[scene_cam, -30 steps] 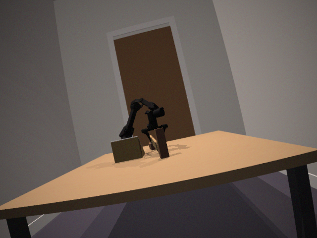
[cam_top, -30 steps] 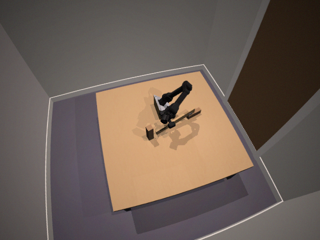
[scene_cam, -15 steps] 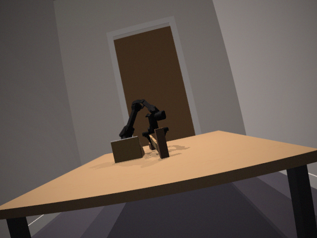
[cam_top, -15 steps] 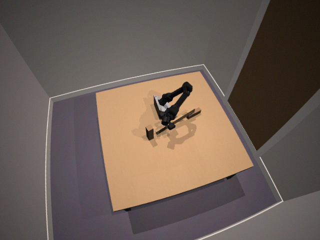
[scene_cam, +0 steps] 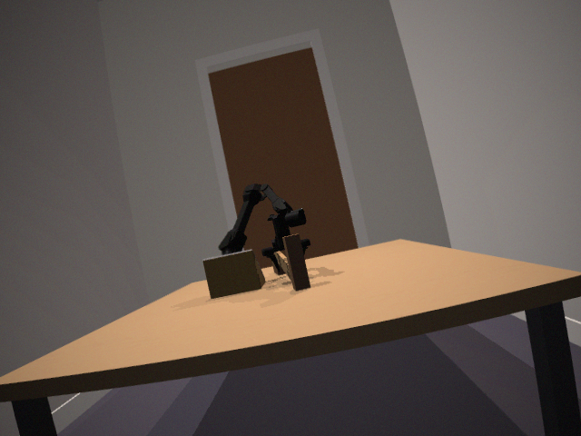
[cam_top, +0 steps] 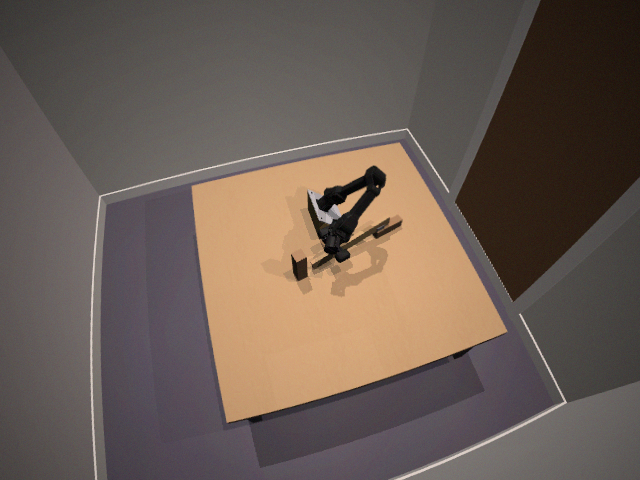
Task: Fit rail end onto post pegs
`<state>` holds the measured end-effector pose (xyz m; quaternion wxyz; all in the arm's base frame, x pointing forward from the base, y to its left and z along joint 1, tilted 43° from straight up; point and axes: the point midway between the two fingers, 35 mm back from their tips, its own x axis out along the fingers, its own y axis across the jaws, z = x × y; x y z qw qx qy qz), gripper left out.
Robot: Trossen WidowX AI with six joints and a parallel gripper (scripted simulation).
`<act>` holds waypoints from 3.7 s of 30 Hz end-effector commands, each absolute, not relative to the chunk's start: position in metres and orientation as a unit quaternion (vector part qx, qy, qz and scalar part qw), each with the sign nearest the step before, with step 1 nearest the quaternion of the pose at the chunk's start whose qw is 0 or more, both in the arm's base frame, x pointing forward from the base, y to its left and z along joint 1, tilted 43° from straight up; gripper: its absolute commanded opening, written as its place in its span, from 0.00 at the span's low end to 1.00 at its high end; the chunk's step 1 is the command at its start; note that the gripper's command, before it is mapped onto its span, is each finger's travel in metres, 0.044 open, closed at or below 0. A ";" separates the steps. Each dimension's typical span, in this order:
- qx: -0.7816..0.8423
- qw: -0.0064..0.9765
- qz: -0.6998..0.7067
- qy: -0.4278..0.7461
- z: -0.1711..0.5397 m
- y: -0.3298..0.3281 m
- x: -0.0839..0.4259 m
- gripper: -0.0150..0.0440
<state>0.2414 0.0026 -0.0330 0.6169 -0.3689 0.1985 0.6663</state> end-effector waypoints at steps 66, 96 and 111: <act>-0.362 0.618 0.669 0.199 -0.039 0.011 0.240 0.25; -0.363 0.618 0.669 0.199 -0.028 0.001 0.241 0.25; -0.363 0.617 0.669 0.199 -0.022 -0.005 0.240 0.25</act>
